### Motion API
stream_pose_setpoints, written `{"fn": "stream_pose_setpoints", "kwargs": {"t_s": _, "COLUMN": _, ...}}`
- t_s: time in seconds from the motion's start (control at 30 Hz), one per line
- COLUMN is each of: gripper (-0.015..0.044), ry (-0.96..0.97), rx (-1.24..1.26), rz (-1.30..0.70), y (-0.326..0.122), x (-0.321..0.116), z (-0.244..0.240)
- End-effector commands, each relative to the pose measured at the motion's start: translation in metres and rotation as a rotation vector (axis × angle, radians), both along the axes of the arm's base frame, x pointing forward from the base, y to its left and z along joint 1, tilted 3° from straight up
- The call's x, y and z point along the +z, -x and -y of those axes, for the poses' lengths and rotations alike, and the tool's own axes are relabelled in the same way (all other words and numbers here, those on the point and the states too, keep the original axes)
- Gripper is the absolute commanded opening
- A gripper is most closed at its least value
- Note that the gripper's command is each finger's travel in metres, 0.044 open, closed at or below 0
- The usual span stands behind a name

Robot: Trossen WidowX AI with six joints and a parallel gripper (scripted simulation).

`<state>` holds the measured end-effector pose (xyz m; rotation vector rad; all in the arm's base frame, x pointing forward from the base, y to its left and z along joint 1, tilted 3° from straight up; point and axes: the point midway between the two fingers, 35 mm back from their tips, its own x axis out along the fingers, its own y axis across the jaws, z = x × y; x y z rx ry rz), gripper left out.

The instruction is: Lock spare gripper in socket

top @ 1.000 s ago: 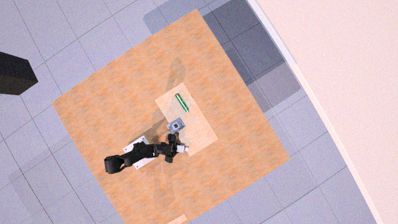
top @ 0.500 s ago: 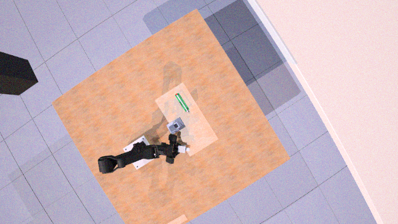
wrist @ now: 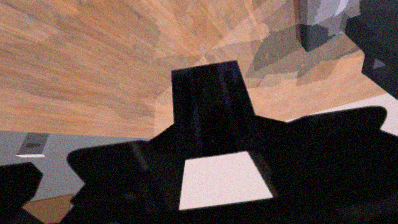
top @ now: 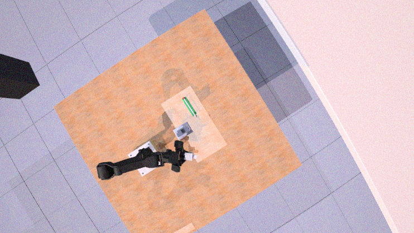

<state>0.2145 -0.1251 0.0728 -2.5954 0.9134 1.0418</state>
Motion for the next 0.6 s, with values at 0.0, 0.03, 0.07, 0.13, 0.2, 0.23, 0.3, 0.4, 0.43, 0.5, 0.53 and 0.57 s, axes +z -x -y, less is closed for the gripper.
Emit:
{"fn": "stream_pose_setpoints", "kwargs": {"t_s": 0.0, "gripper": 0.0, "ry": 0.009, "rx": -0.009, "rz": 0.024, "y": 0.0, "x": 0.019, "z": 0.0}}
{"fn": "stream_pose_setpoints", "kwargs": {"t_s": 0.03, "gripper": 0.0, "ry": 0.009, "rx": -0.009, "rz": 0.024, "y": 0.001, "x": 0.022, "z": 0.0}}
{"fn": "stream_pose_setpoints", "kwargs": {"t_s": 0.07, "gripper": 0.0, "ry": 0.009, "rx": -0.009, "rz": 0.024, "y": 0.002, "x": 0.025, "z": -0.001}}
{"fn": "stream_pose_setpoints", "kwargs": {"t_s": 0.13, "gripper": 0.0, "ry": 0.009, "rx": -0.009, "rz": 0.024, "y": 0.005, "x": 0.031, "z": -0.002}}
{"fn": "stream_pose_setpoints", "kwargs": {"t_s": 0.2, "gripper": 0.0, "ry": 0.009, "rx": -0.009, "rz": 0.024, "y": 0.007, "x": 0.037, "z": -0.004}}
{"fn": "stream_pose_setpoints", "kwargs": {"t_s": 0.23, "gripper": 0.0, "ry": 0.009, "rx": -0.009, "rz": 0.024, "y": 0.009, "x": 0.04, "z": -0.005}}
{"fn": "stream_pose_setpoints", "kwargs": {"t_s": 0.3, "gripper": 0.0, "ry": 0.009, "rx": -0.009, "rz": 0.023, "y": 0.012, "x": 0.046, "z": -0.006}}
{"fn": "stream_pose_setpoints", "kwargs": {"t_s": 0.4, "gripper": 0.0, "ry": 0.009, "rx": -0.009, "rz": 0.023, "y": 0.013, "x": 0.048, "z": -0.007}}
{"fn": "stream_pose_setpoints", "kwargs": {"t_s": 0.43, "gripper": 0.0, "ry": 0.009, "rx": -0.009, "rz": 0.023, "y": 0.013, "x": 0.048, "z": -0.007}}
{"fn": "stream_pose_setpoints", "kwargs": {"t_s": 0.5, "gripper": 0.0, "ry": 0.003, "rx": 0.0, "rz": 0.006, "y": 0.013, "x": 0.04, "z": -0.007}}
{"fn": "stream_pose_setpoints", "kwargs": {"t_s": 0.53, "gripper": 0.0, "ry": 0.003, "rx": 0.0, "rz": 0.006, "y": 0.013, "x": 0.04, "z": -0.007}}
{"fn": "stream_pose_setpoints", "kwargs": {"t_s": 0.57, "gripper": 0.0, "ry": 0.003, "rx": 0.0, "rz": 0.006, "y": 0.013, "x": 0.04, "z": -0.007}}
